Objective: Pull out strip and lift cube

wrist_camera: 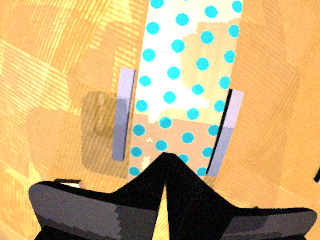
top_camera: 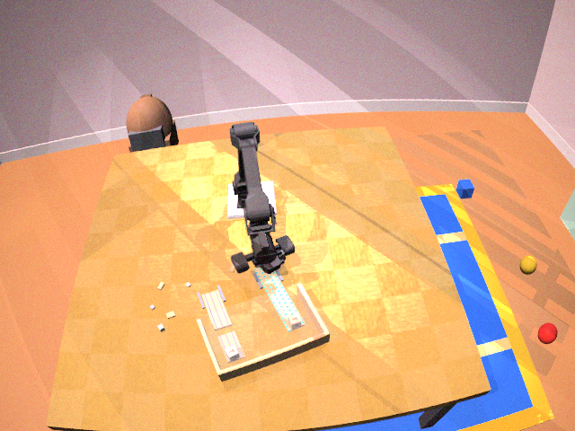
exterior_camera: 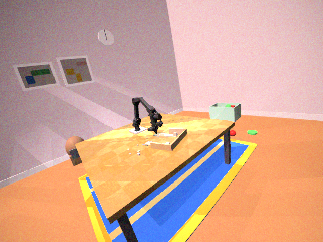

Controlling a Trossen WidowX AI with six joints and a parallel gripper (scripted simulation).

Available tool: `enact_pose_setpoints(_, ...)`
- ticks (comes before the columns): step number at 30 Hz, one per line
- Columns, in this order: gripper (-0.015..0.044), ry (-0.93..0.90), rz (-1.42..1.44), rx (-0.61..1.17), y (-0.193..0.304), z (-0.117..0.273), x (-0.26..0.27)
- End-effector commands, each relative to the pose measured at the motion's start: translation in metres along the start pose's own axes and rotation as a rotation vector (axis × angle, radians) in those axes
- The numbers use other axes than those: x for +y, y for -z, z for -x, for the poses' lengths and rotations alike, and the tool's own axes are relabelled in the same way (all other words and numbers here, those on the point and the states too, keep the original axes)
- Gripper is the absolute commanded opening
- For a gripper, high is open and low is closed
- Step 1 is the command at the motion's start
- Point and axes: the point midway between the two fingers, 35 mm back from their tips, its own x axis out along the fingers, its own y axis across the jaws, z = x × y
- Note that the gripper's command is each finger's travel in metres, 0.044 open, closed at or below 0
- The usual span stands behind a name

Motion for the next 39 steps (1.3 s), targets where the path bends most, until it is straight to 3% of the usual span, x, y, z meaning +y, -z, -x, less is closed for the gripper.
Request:
enact_pose_setpoints(1,0.0000,0.002,0.004,0.020,0.011,-0.004,0.000)
enact_pose_setpoints(39,0.0000,0.001,0.003,0.024,0.070,-0.004,0.002)
